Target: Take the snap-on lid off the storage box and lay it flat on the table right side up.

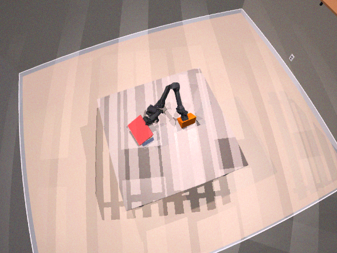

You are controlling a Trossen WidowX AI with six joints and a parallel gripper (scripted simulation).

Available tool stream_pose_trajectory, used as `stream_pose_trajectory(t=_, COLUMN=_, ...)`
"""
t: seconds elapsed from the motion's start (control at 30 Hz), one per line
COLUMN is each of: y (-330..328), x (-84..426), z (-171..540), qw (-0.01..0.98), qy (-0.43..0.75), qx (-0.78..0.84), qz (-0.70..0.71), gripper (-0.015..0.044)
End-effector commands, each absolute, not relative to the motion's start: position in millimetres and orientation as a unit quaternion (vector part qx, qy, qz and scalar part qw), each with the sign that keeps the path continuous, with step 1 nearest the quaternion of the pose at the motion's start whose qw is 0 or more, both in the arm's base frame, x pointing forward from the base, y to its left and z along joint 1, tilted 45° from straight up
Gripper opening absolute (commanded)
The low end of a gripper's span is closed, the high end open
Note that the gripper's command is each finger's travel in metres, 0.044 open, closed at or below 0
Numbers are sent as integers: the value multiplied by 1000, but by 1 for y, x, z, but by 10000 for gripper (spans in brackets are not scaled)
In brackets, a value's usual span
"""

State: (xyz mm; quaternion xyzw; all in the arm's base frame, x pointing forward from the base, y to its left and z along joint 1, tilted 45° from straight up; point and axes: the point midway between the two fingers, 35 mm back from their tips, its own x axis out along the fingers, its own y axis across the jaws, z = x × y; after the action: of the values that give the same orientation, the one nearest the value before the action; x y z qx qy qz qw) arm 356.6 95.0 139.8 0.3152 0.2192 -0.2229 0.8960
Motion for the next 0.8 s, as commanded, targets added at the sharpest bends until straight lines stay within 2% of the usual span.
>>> stream_pose_trajectory(t=0.0, y=102, x=358, z=148, qw=896, qy=214, qx=322, qz=-218, gripper=0)
stream_pose_trajectory(t=0.47, y=113, x=356, z=160, qw=896, qy=214, qx=322, qz=-218, gripper=0)
stream_pose_trajectory(t=0.77, y=120, x=350, z=141, qw=896, qy=214, qx=322, qz=-218, gripper=0)
